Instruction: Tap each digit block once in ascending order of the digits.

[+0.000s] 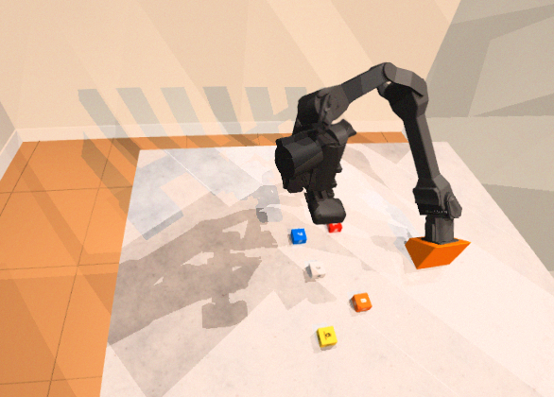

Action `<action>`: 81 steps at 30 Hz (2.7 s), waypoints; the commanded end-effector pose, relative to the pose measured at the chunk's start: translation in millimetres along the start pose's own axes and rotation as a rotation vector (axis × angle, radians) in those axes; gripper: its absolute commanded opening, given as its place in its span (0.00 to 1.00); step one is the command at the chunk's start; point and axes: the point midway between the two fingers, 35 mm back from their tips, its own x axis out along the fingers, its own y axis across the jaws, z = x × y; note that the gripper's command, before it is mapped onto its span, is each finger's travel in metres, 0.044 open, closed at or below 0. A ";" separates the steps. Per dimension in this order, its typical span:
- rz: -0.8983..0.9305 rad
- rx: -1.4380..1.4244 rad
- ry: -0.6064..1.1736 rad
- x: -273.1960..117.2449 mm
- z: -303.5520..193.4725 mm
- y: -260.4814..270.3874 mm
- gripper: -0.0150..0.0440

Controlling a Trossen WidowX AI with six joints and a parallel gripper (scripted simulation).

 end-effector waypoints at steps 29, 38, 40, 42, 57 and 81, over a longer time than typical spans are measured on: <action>-0.011 -0.015 -0.005 106.8 -2.8 -6.2 0.29; -0.005 -0.013 -0.004 106.2 -3.3 -5.3 0.29; -0.008 -0.014 -0.004 89.6 -2.9 -5.5 0.29; -0.010 -0.015 -0.005 80.7 -3.1 -5.8 0.29; -0.007 -0.016 -0.004 0.0 -3.4 -4.6 0.29; 0.002 -0.018 -0.002 11.7 -95.9 180.7 0.29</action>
